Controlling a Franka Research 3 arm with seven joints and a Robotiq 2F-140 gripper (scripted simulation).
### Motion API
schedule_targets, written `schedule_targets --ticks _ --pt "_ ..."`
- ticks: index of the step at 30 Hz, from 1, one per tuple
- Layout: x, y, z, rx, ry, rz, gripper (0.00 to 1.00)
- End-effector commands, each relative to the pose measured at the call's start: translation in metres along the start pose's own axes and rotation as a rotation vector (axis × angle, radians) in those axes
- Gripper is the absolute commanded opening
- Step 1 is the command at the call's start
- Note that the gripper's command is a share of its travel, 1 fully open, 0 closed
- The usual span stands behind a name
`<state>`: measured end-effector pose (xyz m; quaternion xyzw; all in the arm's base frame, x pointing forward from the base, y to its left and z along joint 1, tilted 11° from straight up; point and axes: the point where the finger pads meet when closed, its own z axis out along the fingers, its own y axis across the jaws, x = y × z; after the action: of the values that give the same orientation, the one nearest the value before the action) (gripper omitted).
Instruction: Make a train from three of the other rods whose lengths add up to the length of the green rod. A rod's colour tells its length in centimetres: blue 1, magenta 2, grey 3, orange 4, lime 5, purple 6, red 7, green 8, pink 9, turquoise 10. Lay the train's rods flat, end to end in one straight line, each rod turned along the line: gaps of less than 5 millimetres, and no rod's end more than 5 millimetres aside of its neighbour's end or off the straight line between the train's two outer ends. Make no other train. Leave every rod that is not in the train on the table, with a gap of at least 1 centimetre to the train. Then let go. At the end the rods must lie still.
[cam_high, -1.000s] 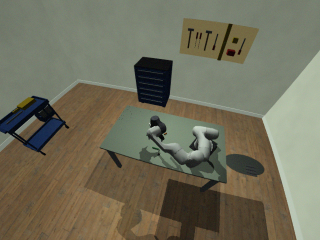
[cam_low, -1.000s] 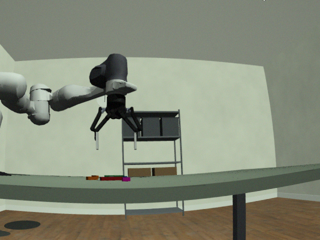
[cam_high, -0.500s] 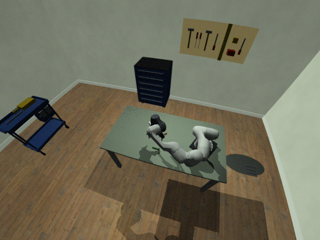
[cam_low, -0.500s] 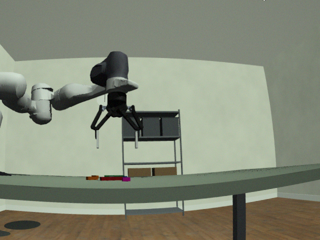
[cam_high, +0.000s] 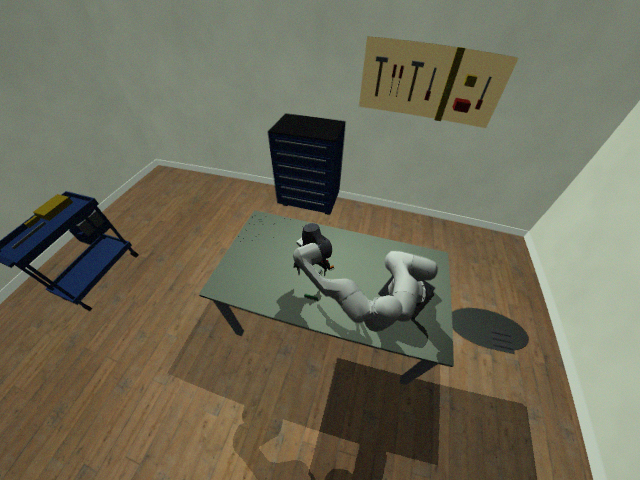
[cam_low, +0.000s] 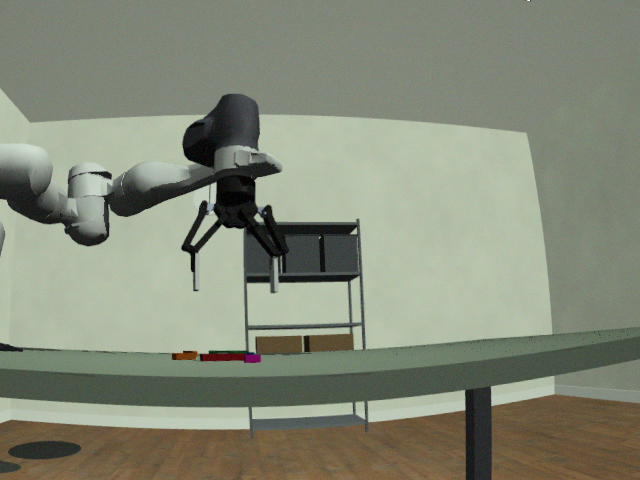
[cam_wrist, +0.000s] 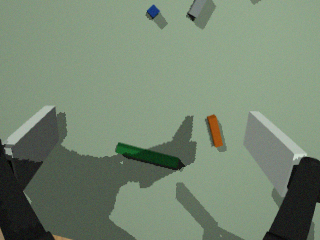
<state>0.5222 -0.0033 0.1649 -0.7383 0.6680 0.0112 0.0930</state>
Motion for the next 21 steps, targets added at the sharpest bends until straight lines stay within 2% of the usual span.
schedule_targets --ticks 1,21 --pt "0.008 0.001 -0.001 0.001 0.000 -0.168 1.00" --pt "0.042 0.007 -0.008 0.000 0.001 -0.436 1.00"
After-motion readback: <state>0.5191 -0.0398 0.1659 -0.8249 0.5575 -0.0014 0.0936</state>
